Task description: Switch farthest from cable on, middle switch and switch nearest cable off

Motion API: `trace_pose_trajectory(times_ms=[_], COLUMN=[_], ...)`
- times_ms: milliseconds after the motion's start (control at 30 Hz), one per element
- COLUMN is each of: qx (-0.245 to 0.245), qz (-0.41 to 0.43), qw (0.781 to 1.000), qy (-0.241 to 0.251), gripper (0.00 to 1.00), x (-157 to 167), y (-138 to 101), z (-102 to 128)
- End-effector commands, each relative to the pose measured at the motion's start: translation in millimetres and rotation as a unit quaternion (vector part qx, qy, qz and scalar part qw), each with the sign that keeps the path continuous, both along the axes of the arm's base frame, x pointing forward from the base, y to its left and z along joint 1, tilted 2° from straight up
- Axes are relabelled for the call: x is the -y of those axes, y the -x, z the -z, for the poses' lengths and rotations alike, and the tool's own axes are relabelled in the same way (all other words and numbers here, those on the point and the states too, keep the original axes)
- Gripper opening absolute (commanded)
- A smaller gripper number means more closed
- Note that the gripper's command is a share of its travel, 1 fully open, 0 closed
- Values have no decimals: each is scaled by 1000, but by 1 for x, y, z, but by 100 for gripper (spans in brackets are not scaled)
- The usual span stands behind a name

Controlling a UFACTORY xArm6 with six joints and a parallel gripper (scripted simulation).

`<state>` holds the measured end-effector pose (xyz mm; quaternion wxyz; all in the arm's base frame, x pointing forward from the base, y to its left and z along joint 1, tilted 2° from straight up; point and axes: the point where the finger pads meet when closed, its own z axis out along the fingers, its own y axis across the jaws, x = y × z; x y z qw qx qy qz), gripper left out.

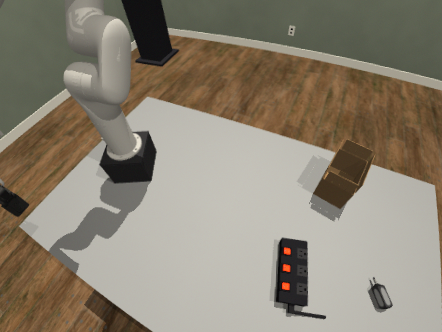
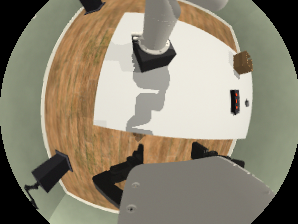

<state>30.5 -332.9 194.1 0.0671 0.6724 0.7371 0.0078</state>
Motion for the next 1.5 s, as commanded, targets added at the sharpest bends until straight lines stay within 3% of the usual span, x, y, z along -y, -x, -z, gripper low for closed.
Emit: trace_pose_trajectory(times_ms=[0, 167, 267, 333, 367, 467, 533, 600, 700, 767, 800, 867, 967, 1033, 1067, 1133, 1167, 1233, 1333, 1400, 1433, 1467], qx=[-1, 1, 2, 2, 2, 2, 3, 3, 2, 2, 2, 2, 0, 0, -1, -1, -2, -2, -4, -4, -5, -5], qz=[50, 81, 115, 115, 133, 133, 172, 172, 212, 212, 232, 232, 274, 274, 295, 295, 315, 315, 356, 356, 376, 376], qw=[999, 996, 993, 993, 991, 991, 984, 984, 976, 976, 971, 971, 960, 960, 954, 954, 947, 947, 932, 932, 924, 924], qy=[-13, -21, -28, -28, -33, -33, -41, -41, -49, -49, -53, -53, -60, -60, -63, -63, -66, -66, -72, -72, -74, -74], gripper=[100, 100, 100, 100, 100, 100, 100, 100, 100, 100, 100, 100, 100, 100, 100, 100, 100, 100, 100, 100, 100, 100], x=[22, 33, 44, 44, 49, 49, 58, 58, 65, 65, 67, 67, 69, 69, 68, 68, 66, 66, 59, 59, 53, 53], y=[-30, -51, -77, -77, -91, -91, -123, -123, -158, -158, -177, -177, -217, -217, -238, -238, -259, -259, -301, -301, -321, -321], z=[-3, -4, -3, -3, -2, -2, 1, 1, 6, 6, 9, 9, 17, 17, 22, 22, 27, 27, 39, 39, 46, 46])
